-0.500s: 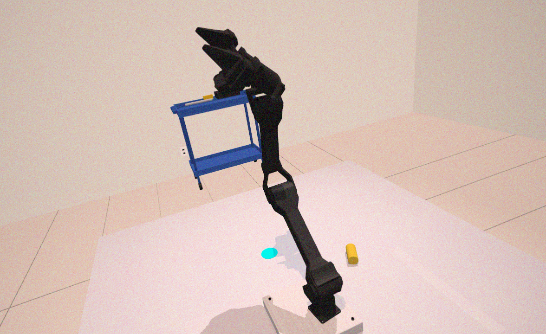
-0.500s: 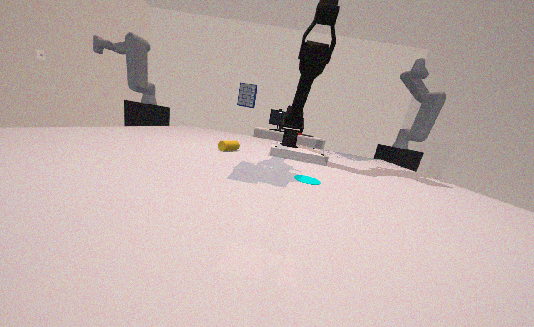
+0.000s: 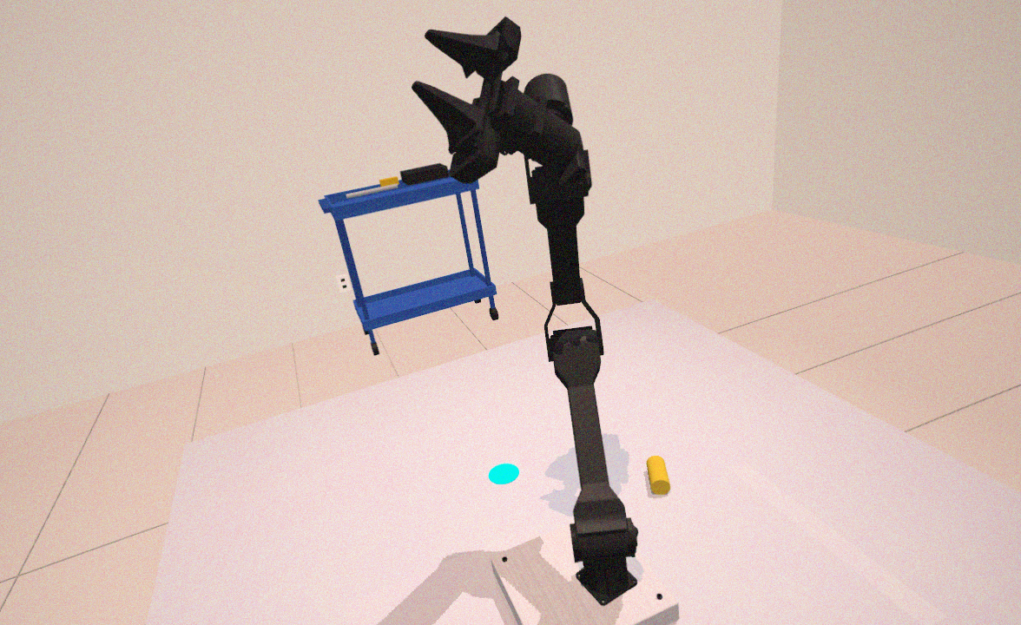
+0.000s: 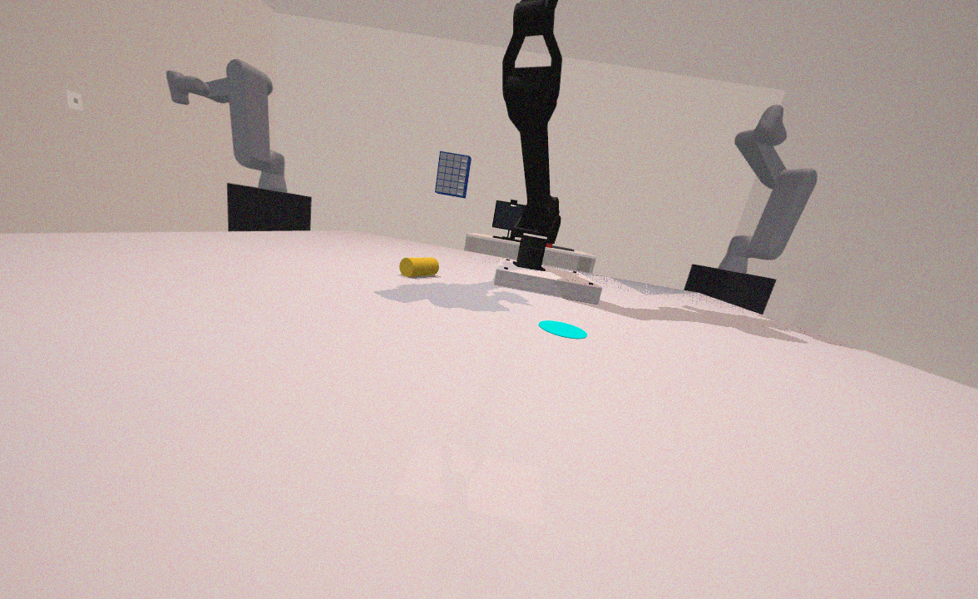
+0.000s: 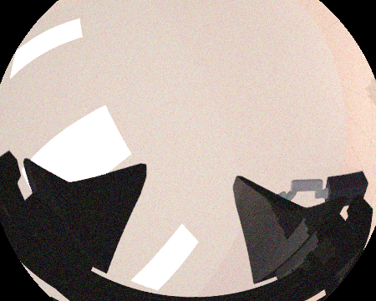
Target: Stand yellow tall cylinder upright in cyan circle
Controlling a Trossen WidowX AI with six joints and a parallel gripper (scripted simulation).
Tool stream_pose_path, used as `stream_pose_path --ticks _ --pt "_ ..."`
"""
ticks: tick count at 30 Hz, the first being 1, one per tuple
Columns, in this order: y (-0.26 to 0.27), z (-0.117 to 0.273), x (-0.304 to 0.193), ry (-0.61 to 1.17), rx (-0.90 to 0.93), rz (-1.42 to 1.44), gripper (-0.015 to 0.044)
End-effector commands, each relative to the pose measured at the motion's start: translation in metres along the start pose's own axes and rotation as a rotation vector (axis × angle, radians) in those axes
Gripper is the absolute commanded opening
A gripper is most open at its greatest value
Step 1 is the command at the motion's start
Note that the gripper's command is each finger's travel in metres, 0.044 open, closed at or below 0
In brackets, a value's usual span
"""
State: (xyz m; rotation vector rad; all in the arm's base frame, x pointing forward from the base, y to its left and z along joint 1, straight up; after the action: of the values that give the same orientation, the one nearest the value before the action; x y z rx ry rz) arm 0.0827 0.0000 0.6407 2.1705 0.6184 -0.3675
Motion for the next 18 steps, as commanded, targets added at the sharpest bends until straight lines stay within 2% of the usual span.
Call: stream_pose_path --ticks 1,9,18 --pt "-0.033 -0.009 -0.027 -0.051 -0.029 0.289 0.0309" --pt "-0.083 -0.03 -0.035 -0.204 -0.113 0.761 0.0309" --pt "-0.131 -0.059 0.002 -0.417 -0.317 1.213 0.0309"
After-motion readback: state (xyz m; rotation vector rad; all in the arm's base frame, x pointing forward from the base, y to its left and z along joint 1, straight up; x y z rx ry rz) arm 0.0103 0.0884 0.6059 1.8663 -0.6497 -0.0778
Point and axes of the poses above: the point midway between the two fingers, 35 mm back from their tips, its own z axis back along the fingers, its own y axis across the jaws, x = y × z, the point moved 9 cm from there along z, back along the fingers, and after that the axes turned 6 degrees about -z, right-handed, at the moved point
